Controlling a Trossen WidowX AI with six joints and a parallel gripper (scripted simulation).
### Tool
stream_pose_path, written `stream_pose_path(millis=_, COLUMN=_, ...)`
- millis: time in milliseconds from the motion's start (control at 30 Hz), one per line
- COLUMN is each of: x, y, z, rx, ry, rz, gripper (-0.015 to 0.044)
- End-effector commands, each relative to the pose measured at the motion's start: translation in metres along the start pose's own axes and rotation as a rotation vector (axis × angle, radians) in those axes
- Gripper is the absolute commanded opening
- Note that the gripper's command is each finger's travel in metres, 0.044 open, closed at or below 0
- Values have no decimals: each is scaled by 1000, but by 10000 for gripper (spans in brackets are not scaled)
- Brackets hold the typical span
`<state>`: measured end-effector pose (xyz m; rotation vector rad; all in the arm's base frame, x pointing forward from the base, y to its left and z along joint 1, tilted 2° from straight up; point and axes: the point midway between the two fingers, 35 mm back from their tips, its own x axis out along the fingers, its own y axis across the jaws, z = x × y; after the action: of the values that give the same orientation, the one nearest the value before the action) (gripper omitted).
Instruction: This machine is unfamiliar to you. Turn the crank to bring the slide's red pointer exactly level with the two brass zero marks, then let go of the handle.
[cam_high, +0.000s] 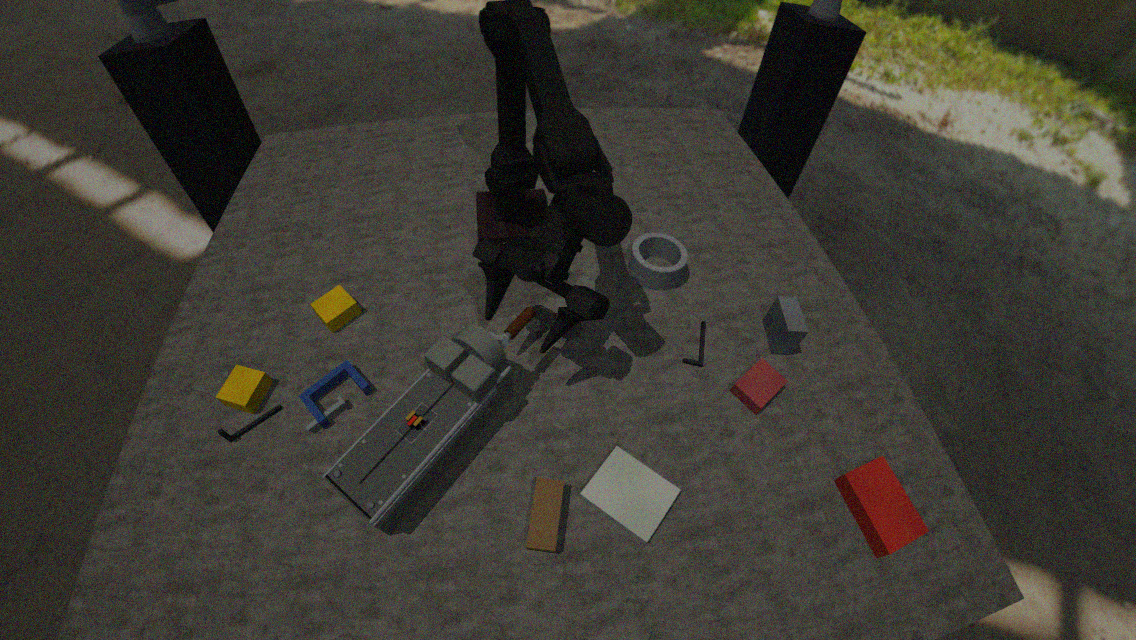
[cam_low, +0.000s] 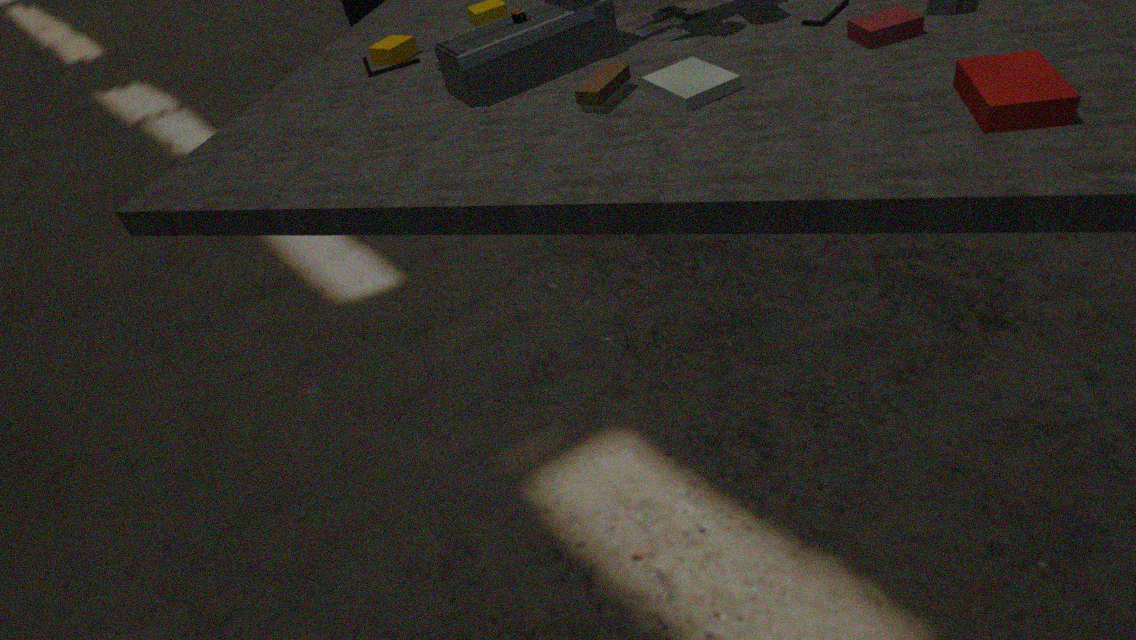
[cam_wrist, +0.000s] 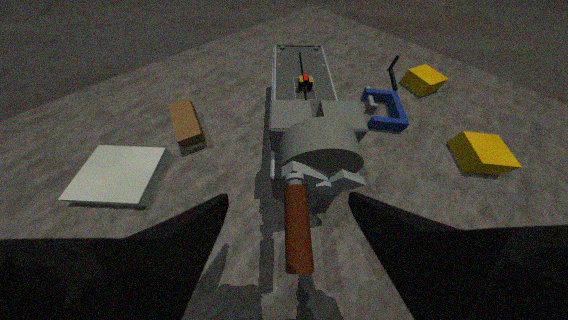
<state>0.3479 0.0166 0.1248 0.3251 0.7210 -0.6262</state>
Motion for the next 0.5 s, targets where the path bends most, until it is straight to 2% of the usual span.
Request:
stream_pose_path(millis=0, x=7, y=-3, z=-9, rx=-3, ry=4, rz=-13, gripper=440)
stream_pose_path(millis=233, x=12, y=-4, z=-14, rx=-3, ry=4, rz=-13, gripper=440)
stream_pose_path(millis=467, x=12, y=-4, z=-14, rx=-3, ry=4, rz=-13, gripper=256)
